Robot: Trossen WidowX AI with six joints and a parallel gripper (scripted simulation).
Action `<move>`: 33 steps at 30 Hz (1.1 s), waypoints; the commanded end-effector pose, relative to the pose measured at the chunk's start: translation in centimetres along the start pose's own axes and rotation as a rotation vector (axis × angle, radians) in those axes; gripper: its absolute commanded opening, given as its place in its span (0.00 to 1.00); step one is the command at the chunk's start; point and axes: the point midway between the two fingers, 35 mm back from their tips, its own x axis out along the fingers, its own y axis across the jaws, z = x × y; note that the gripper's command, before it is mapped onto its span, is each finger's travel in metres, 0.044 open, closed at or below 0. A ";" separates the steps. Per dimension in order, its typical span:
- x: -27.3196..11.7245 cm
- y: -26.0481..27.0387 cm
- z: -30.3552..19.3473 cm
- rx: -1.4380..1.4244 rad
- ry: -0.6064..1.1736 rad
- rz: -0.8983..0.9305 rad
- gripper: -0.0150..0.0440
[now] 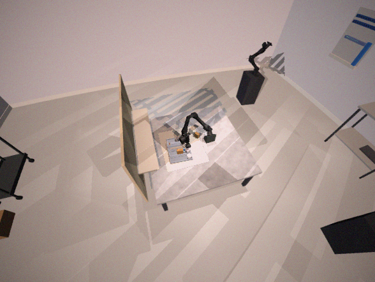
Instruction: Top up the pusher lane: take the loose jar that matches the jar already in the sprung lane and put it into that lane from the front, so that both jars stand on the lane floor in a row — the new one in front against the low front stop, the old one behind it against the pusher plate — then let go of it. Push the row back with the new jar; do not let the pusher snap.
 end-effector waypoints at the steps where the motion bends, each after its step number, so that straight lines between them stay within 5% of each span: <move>1: 0.2 -0.3 0.3 0.009 -0.010 -0.010 0.25; 33: 0.2 -0.3 -0.2 0.009 -0.010 -0.010 0.25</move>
